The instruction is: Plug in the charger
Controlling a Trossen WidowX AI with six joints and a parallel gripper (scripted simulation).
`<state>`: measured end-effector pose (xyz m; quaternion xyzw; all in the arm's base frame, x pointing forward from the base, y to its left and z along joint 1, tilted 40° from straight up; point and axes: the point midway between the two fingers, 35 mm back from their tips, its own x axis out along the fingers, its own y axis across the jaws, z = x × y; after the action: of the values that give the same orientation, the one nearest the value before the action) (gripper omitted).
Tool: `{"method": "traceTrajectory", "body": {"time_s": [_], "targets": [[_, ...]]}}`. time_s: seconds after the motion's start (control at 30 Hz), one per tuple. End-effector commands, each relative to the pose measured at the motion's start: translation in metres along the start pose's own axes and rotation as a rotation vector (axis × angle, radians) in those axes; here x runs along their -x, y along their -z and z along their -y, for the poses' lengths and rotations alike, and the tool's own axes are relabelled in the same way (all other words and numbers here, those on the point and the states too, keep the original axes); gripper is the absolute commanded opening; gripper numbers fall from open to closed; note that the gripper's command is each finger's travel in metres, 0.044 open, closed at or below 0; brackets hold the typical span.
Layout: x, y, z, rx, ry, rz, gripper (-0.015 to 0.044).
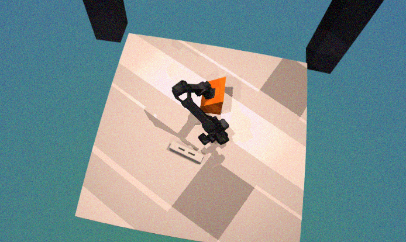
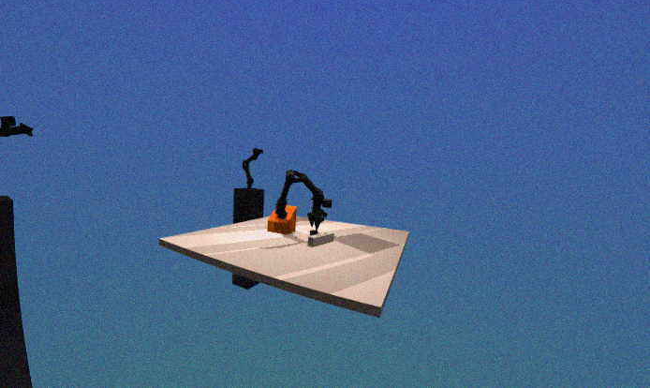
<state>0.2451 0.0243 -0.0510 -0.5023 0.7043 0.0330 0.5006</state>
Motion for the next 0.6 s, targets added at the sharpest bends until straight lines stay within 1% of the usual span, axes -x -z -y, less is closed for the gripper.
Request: {"method": "traceTrajectory", "body": {"time_s": [0.0,0.57], "targets": [[-0.007,0.001,-0.001,0.008,0.002,-0.007,0.044],[-0.035,-0.001,-0.001,0.008,0.003,-0.008,0.044]]}}
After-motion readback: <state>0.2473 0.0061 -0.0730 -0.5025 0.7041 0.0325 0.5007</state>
